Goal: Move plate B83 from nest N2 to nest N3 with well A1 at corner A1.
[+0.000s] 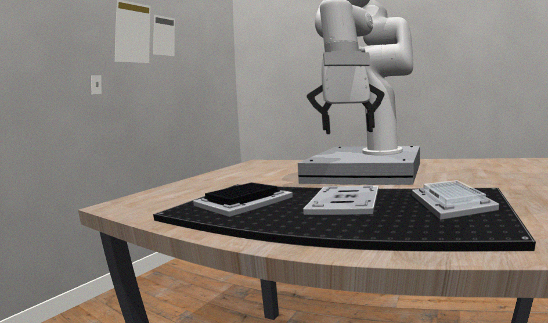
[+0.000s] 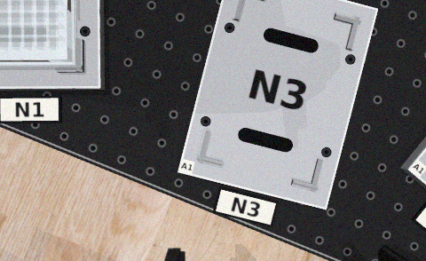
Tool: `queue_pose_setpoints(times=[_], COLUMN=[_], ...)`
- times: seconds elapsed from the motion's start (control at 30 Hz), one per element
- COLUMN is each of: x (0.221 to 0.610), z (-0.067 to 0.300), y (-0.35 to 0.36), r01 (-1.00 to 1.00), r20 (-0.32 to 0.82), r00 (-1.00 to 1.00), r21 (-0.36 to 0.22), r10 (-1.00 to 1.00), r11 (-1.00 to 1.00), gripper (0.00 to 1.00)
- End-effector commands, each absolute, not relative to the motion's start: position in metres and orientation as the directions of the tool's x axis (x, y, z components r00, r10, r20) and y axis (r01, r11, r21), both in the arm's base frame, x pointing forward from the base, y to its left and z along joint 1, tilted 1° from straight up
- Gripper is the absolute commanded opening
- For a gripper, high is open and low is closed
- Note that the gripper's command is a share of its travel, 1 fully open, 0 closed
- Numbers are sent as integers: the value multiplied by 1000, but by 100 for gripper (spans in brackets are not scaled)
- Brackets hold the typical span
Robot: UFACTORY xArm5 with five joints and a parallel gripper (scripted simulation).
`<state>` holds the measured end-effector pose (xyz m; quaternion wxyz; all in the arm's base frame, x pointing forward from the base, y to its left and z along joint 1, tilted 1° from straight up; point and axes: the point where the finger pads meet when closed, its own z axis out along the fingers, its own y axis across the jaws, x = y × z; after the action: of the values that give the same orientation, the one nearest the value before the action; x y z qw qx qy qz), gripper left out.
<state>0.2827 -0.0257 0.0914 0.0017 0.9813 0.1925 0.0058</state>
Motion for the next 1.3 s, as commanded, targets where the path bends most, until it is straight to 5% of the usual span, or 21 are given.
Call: queue_pose_setpoints(times=[0.0,1.27], x=[283,277], z=[92,92], y=[-5,131], r01=[377,377], r20=[14,14], r00=[926,926], r21=[6,5], r10=[377,377], r11=[-926,-926], gripper=[100,100])
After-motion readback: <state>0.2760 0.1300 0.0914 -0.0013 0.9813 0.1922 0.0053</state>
